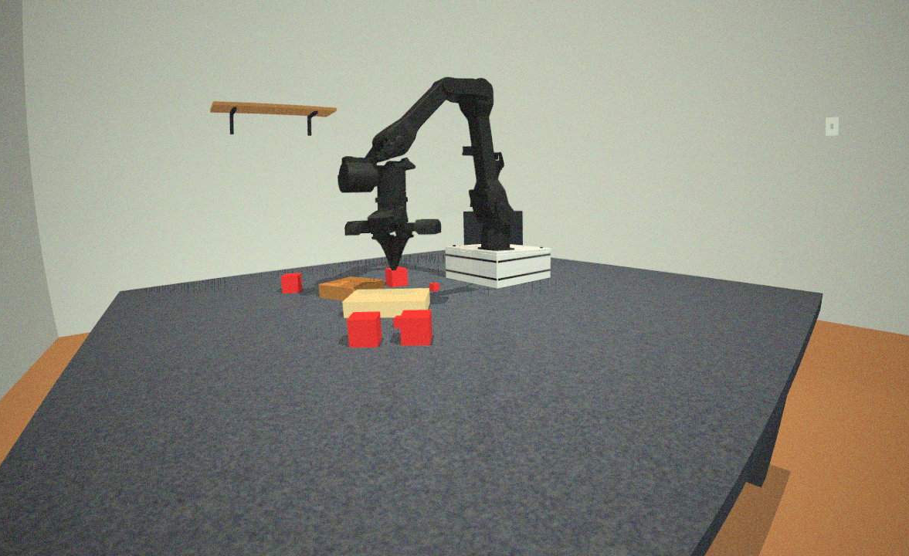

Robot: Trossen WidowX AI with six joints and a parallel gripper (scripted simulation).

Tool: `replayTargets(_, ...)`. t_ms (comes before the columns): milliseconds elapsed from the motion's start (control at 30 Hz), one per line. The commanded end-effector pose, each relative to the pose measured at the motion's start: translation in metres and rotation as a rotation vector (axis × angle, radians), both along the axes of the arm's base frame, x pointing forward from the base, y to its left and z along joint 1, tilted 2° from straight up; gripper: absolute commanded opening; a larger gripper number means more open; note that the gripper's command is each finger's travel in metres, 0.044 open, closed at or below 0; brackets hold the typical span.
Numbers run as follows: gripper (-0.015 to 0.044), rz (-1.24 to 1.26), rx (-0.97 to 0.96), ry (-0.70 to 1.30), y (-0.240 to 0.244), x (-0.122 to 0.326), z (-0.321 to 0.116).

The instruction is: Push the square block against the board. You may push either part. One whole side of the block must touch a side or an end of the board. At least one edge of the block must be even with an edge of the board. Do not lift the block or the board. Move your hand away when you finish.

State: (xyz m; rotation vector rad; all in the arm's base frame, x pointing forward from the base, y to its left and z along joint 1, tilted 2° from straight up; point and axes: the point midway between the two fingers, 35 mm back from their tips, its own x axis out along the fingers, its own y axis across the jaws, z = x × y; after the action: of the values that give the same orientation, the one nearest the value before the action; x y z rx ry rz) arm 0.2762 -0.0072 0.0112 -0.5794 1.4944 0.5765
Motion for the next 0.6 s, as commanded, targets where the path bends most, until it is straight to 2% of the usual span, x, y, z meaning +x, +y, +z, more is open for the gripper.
replayTargets(0, 0.0, 0.029, 0.002, 0.008, 0.001, 0.001, -0.001)
replayTargets(233, 0.0, 0.171, 0.001, 0.011, 0.0, 0.0, -0.054)
replayTargets(567, 0.0, 0.176, 0.001, 0.011, 0.005, 0.004, -0.056)
